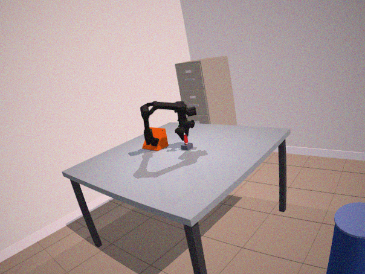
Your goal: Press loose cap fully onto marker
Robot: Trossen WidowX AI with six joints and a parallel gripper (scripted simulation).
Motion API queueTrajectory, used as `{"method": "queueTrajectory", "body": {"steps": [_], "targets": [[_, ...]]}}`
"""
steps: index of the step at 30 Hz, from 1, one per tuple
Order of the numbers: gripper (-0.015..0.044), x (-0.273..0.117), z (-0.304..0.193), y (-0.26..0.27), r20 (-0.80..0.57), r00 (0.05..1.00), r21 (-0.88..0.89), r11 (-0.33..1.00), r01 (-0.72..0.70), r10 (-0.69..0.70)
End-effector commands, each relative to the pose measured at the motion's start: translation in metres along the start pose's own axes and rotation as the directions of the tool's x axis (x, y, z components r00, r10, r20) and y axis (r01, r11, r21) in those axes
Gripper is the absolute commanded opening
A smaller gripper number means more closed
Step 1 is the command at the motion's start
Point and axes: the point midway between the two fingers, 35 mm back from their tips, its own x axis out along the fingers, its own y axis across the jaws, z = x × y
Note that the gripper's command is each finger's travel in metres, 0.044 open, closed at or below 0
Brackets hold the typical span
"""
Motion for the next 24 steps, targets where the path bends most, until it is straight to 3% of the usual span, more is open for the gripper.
{"method": "queueTrajectory", "body": {"steps": [1,8,14,24], "targets": [[0.0440,-0.046,0.003,0.003,0.017,1.000,0.008,1.000,-0.011,0.011],[0.0440,-0.064,0.001,0.002,0.017,1.000,0.008,1.000,-0.010,0.010],[0.0282,-0.054,0.000,0.003,0.018,1.000,0.303,0.953,-0.011,0.006],[0.0020,-0.054,0.000,0.003,0.018,1.000,0.315,0.949,-0.011,0.006]]}}
